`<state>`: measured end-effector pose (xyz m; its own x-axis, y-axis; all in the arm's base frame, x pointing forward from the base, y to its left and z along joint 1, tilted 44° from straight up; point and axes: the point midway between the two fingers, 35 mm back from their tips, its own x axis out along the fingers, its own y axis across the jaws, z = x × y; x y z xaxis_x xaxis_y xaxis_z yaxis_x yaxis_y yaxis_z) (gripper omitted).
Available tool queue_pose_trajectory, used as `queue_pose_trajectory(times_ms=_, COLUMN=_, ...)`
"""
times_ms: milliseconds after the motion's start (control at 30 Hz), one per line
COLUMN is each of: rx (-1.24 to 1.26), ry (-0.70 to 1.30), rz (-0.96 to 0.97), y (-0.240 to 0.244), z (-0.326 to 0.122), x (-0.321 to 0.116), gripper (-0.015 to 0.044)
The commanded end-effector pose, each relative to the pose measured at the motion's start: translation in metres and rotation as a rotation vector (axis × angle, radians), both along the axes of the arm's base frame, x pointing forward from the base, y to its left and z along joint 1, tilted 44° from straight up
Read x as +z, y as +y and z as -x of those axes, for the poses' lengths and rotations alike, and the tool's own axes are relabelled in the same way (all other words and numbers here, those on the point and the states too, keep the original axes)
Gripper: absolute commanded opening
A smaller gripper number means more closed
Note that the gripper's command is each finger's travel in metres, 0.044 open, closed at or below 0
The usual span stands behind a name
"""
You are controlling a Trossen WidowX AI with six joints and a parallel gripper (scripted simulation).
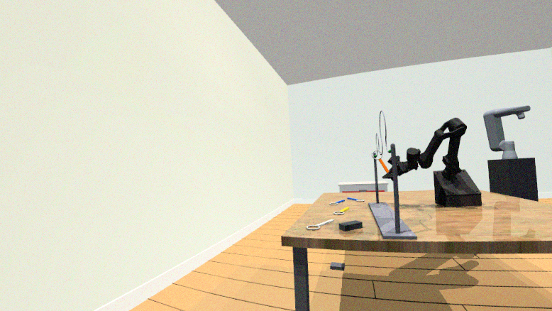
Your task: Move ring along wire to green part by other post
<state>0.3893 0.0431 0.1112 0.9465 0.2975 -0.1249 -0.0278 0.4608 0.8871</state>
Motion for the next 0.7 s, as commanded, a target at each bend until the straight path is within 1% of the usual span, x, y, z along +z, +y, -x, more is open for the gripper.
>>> queue_pose_trajectory(times_ms=0, rx=0.002, ry=0.018, rz=0.053, y=-0.006, z=0.002, x=-0.012, gripper=-0.015)
queue_pose_trajectory(times_ms=400, rx=0.007, ry=0.035, rz=0.189, y=-0.022, z=0.005, x=-0.033, gripper=-0.015)
queue_pose_trajectory(times_ms=667, rx=0.009, ry=0.042, rz=0.244, y=-0.032, z=0.007, x=-0.043, gripper=-0.015)
